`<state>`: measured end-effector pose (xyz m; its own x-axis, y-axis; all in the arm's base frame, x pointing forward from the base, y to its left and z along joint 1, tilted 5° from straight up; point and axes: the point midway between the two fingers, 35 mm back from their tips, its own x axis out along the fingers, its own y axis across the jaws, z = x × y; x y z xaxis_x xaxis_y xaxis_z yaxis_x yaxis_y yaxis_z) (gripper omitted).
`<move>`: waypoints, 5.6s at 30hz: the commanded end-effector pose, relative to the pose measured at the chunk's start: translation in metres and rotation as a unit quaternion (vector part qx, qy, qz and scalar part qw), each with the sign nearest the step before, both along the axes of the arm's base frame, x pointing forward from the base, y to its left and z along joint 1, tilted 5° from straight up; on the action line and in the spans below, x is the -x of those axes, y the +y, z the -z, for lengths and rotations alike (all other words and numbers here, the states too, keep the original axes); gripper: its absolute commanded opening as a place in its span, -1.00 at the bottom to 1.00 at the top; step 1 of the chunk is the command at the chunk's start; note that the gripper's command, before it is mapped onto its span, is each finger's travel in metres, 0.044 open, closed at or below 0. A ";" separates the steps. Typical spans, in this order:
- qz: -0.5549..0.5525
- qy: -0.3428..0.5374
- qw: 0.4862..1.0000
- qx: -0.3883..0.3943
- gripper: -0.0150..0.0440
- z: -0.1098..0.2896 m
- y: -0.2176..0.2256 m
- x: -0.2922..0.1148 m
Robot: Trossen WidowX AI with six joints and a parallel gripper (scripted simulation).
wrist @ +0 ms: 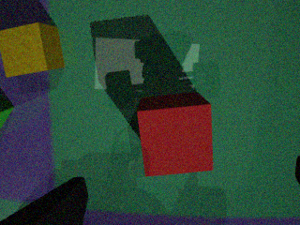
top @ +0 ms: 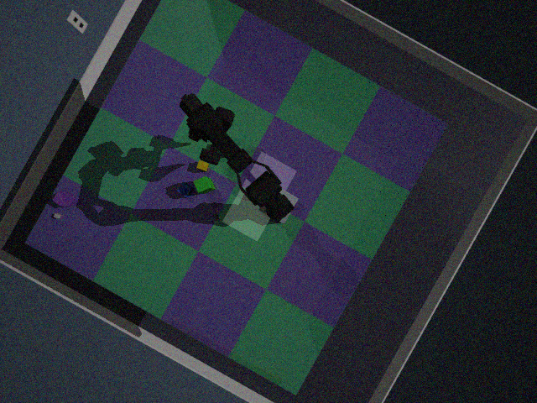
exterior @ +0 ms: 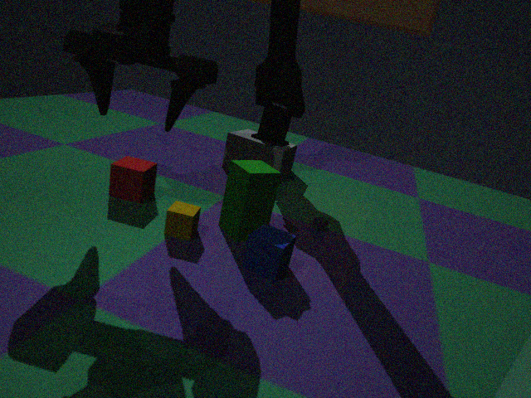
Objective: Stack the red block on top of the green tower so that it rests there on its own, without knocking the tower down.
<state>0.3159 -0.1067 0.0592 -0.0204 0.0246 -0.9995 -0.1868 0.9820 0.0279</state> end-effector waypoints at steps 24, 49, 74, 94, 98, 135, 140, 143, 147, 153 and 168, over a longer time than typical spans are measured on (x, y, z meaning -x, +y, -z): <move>0.002 0.013 1.000 -0.003 1.00 0.067 0.001 0.009; 0.002 0.013 1.000 -0.003 1.00 0.100 0.003 0.012; 0.002 0.013 1.000 -0.003 0.18 0.100 0.003 0.012; 0.002 0.013 1.000 -0.003 -0.49 0.021 0.000 0.008; 0.002 0.013 1.000 -0.003 -0.49 -0.001 -0.001 0.007; 0.002 0.012 1.000 -0.009 -0.49 -0.025 0.140 0.000; 0.002 0.012 1.000 -0.010 -0.49 -0.026 0.168 0.006; 0.002 0.013 1.000 -0.011 -0.49 -0.026 0.176 0.009; 0.002 0.013 1.000 -0.011 -0.49 -0.031 0.176 0.009; 0.002 0.013 1.000 -0.011 -0.49 -0.022 0.176 0.009; 0.002 0.013 1.000 -0.011 -0.49 -0.002 0.177 0.009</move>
<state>0.3075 0.0699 0.0628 -0.0423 0.0439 -0.9981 -0.1856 0.9813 0.0510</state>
